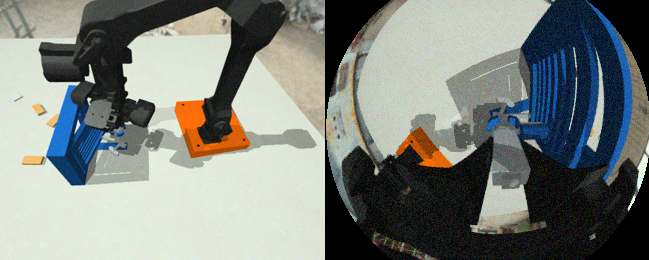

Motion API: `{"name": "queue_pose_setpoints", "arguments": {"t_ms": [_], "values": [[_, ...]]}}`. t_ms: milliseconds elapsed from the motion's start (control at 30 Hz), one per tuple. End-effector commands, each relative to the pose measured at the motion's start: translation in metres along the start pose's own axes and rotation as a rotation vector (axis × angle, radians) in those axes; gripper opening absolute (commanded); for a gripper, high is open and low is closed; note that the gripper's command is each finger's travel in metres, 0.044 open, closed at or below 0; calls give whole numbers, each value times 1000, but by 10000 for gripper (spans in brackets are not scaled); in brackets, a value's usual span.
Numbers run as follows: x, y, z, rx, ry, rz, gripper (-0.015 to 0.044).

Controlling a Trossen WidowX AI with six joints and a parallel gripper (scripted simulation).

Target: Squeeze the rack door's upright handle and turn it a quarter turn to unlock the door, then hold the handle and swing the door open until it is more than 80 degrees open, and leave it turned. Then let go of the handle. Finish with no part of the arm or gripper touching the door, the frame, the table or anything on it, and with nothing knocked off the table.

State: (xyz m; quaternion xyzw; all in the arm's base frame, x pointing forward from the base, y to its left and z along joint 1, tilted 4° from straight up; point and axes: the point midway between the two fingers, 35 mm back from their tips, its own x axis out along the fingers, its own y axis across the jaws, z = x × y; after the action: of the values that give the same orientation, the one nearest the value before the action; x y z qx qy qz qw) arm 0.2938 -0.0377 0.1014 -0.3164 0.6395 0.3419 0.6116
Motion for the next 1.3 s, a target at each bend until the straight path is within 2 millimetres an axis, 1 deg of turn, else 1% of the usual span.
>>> {"name": "queue_pose_setpoints", "arguments": {"t_ms": [0, 600, 1267], "values": [[0, 4, 2, 88, -8, -10, 14], [0, 33, 18, 366, -10, -6, 14], [0, 59, 44, 661, -13, -1, 14]]}}
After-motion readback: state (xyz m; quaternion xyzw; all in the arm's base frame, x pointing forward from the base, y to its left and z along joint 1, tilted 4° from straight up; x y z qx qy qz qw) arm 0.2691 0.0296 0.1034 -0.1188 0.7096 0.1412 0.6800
